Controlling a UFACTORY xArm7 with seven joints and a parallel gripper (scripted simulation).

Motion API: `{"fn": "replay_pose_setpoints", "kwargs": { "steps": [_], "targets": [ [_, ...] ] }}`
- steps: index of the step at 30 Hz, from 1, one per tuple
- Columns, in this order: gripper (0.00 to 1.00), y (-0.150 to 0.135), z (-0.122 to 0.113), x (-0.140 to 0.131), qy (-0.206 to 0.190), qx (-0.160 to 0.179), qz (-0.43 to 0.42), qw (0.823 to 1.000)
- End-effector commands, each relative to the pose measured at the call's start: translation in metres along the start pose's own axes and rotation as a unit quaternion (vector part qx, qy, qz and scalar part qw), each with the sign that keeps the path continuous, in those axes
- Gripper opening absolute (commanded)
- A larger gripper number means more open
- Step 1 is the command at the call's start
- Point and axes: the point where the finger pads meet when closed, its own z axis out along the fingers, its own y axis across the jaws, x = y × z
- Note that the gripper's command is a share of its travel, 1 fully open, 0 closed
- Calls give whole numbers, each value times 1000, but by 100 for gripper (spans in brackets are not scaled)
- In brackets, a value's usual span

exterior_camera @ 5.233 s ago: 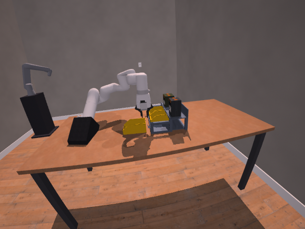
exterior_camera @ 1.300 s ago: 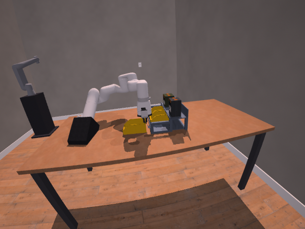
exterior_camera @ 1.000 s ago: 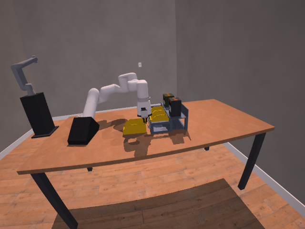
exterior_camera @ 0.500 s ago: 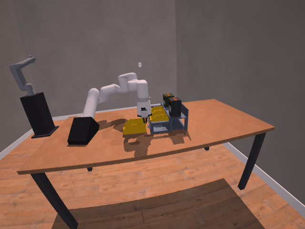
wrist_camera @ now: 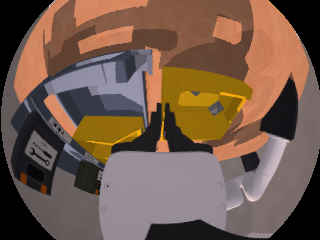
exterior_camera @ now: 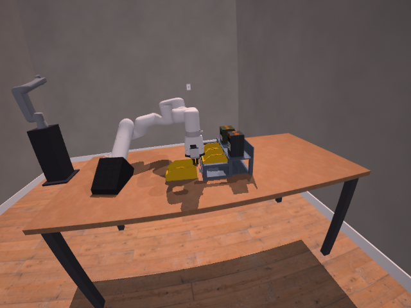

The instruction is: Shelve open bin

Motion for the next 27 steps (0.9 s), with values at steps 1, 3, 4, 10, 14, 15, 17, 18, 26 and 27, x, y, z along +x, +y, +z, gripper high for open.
{"fn": "replay_pose_setpoints", "kwargs": {
  "steps": [1,3,4,10,14,15,17,18,26,27],
  "targets": [
    [0,-1,-2,1,2,2,0,1000],
    [0,-1,-2,1,2,2,0,1000],
    [0,-1,-2,1,2,2,0,1000],
    [0,-1,-2,1,2,2,0,1000],
    [0,-1,-2,1,2,2,0,1000],
    [0,-1,-2,1,2,2,0,1000],
    [0,-1,-6,1,2,2,0,1000],
    [0,-1,-7,1,2,2,0,1000],
    [0,-1,-10,1,2,2,0,1000],
    [0,-1,-10,1,2,2,0,1000]
  ]
}}
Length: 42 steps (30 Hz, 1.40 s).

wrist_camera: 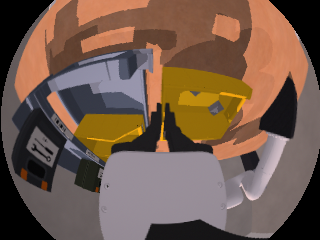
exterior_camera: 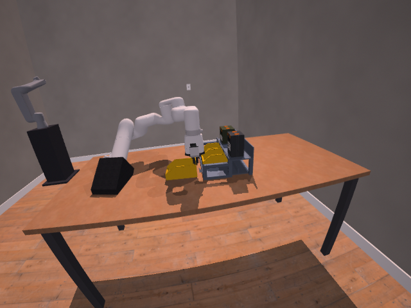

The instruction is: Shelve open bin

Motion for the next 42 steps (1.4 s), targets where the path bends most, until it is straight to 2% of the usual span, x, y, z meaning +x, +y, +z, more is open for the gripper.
{"fn": "replay_pose_setpoints", "kwargs": {
  "steps": [1,5,10,22,27,42],
  "targets": [
    [0,-1,-3,1,2,2,0,1000],
    [0,-1,-3,1,2,2,0,1000],
    [0,-1,-15,1,2,2,0,1000],
    [0,-1,-15,1,2,2,0,1000],
    [0,-1,-24,1,2,2,0,1000],
    [0,-1,-22,1,2,2,0,1000]
  ]
}}
